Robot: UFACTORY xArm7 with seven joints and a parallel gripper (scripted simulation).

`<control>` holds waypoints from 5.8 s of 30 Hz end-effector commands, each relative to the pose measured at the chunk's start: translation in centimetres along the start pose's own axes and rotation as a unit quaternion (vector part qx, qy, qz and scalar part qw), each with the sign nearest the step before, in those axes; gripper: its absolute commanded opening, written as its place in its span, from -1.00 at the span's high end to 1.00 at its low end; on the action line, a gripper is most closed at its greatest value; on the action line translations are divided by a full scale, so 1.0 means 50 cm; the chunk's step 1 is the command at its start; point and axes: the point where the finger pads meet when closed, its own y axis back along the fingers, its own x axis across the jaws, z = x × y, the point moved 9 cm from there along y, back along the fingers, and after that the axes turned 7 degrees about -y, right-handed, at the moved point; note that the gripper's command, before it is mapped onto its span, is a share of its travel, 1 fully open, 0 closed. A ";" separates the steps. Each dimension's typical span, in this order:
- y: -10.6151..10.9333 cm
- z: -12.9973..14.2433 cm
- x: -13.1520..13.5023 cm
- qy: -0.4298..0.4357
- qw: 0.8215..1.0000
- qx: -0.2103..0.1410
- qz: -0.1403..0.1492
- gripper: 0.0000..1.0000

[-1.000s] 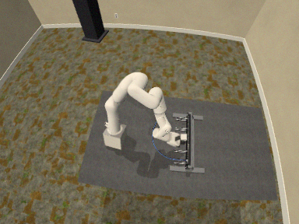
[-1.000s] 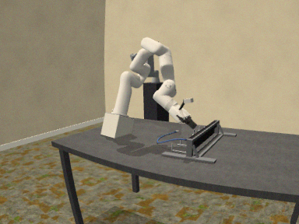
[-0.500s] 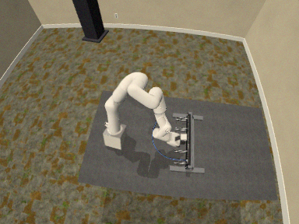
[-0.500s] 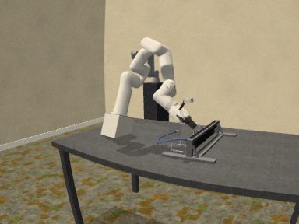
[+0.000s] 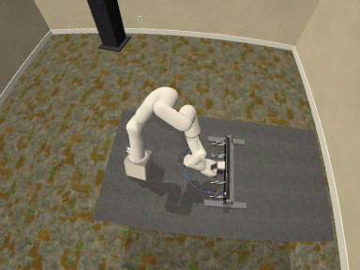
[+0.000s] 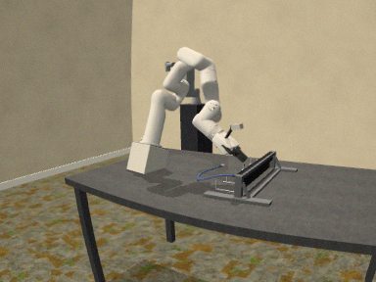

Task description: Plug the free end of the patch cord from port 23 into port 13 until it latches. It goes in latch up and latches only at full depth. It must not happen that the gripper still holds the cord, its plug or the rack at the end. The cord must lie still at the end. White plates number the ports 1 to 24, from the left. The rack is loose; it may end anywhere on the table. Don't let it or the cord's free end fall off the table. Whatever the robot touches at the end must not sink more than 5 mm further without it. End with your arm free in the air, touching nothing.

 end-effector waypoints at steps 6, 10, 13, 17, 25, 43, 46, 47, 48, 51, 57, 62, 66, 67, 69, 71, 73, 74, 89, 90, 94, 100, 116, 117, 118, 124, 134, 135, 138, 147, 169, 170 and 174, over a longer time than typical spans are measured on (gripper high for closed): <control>0.006 -0.004 0.001 0.000 1.000 0.002 0.000 1.00; 0.034 -0.004 0.001 0.000 1.000 0.002 0.000 1.00; 0.075 -0.004 0.001 0.000 1.000 0.002 0.000 1.00; 0.145 -0.003 0.001 0.000 1.000 0.002 0.000 1.00; 0.230 -0.003 0.001 0.000 1.000 0.002 0.000 1.00; 0.280 -0.004 0.007 0.000 1.000 0.002 0.000 1.00; 0.280 -0.005 0.019 0.000 1.000 0.002 0.000 1.00; 0.280 -0.006 0.024 0.000 1.000 0.002 0.000 1.00; 0.280 -0.007 0.031 0.000 1.000 0.002 0.000 1.00; 0.280 -0.010 0.054 0.000 1.000 0.002 0.000 1.00; 0.280 -0.014 0.092 0.000 1.000 0.002 0.000 1.00; 0.280 -0.021 0.143 0.000 1.000 0.002 0.000 1.00; 0.280 -0.025 0.176 0.000 1.000 0.002 0.000 1.00; 0.280 -0.025 0.182 0.000 1.000 0.002 0.000 1.00; 0.280 -0.027 0.191 0.000 1.000 0.002 0.000 1.00; 0.280 -0.027 0.197 0.000 1.000 0.002 0.000 1.00; 0.280 -0.027 0.198 0.000 1.000 0.002 0.000 1.00; 0.280 -0.027 0.198 0.000 1.000 0.002 0.000 1.00; 0.188 -0.028 0.199 0.000 1.000 0.002 0.000 1.00; 0.188 -0.028 0.199 0.000 1.000 0.002 0.000 1.00; 0.135 -0.028 0.199 0.000 1.000 0.002 0.000 1.00; 0.043 -0.028 0.199 0.000 1.000 0.002 0.000 1.00; 0.000 -0.029 0.199 0.000 1.000 0.002 0.000 1.00; 0.000 -0.029 0.199 0.000 1.000 0.002 0.000 1.00; 0.000 -0.028 0.199 0.000 1.000 0.002 0.000 1.00; 0.000 -0.028 0.199 0.000 1.000 0.002 0.000 1.00; 0.000 -0.028 0.199 0.000 1.000 0.002 0.000 1.00; 0.000 -0.028 0.199 0.000 1.000 0.002 0.000 1.00; 0.000 -0.029 0.199 0.000 1.000 0.002 0.000 1.00; 0.000 -0.029 0.199 0.000 1.000 0.002 0.000 1.00; 0.031 -0.028 0.199 0.000 1.000 0.002 0.000 1.00; 0.042 -0.028 0.199 0.000 1.000 0.002 0.000 1.00; 0.100 -0.028 0.199 0.000 1.000 0.002 0.000 1.00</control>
